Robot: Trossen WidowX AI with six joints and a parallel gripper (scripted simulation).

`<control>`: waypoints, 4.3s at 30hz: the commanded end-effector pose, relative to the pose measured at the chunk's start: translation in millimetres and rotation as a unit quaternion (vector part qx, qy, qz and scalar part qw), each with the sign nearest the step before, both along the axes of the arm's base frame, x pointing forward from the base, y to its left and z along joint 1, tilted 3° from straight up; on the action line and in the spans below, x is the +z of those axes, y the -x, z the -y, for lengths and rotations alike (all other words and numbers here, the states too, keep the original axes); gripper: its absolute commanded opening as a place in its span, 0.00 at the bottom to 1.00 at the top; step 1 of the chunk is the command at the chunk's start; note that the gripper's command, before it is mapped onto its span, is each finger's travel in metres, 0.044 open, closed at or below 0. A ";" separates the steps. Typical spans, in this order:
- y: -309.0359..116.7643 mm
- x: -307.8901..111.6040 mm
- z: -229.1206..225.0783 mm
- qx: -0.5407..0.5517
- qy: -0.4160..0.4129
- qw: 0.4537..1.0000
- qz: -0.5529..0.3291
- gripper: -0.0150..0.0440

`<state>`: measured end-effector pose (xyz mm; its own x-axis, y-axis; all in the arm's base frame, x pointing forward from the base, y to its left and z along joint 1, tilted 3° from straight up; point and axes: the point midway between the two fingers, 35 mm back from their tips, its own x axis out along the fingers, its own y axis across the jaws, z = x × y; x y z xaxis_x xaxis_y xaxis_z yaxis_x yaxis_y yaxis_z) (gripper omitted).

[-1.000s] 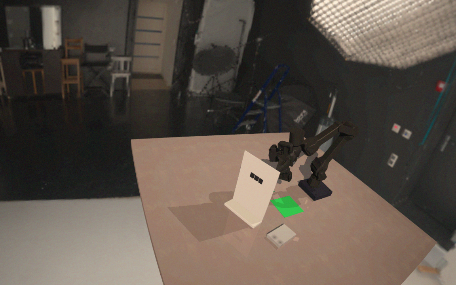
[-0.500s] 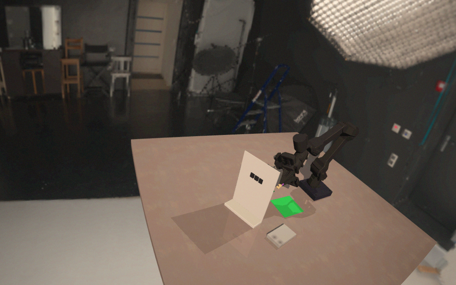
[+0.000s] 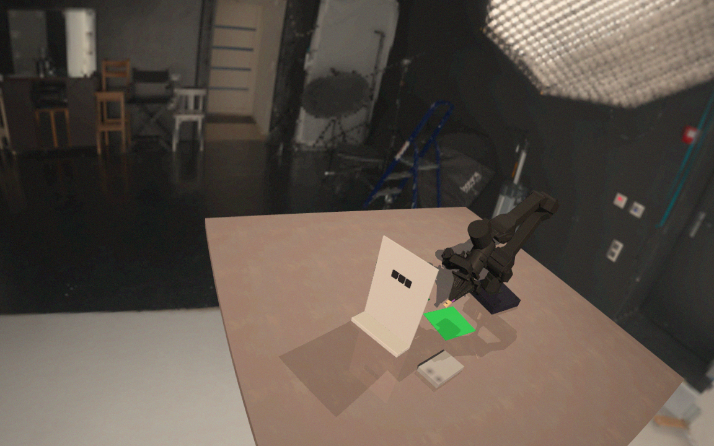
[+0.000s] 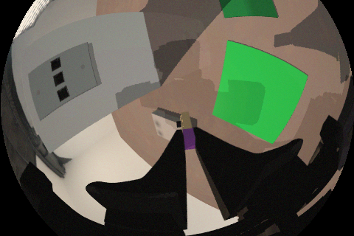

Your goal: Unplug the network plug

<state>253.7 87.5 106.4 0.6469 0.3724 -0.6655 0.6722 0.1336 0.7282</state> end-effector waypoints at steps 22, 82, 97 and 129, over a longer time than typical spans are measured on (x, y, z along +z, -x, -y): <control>35.9 -32.4 3.5 0.013 0.093 0.994 -0.061 0.25; 35.5 -80.4 -1.2 0.016 0.091 0.994 -0.059 0.39; 37.5 -76.5 0.2 0.016 0.091 0.994 -0.059 0.52; 49.2 -58.4 7.0 0.014 0.092 0.994 -0.062 0.52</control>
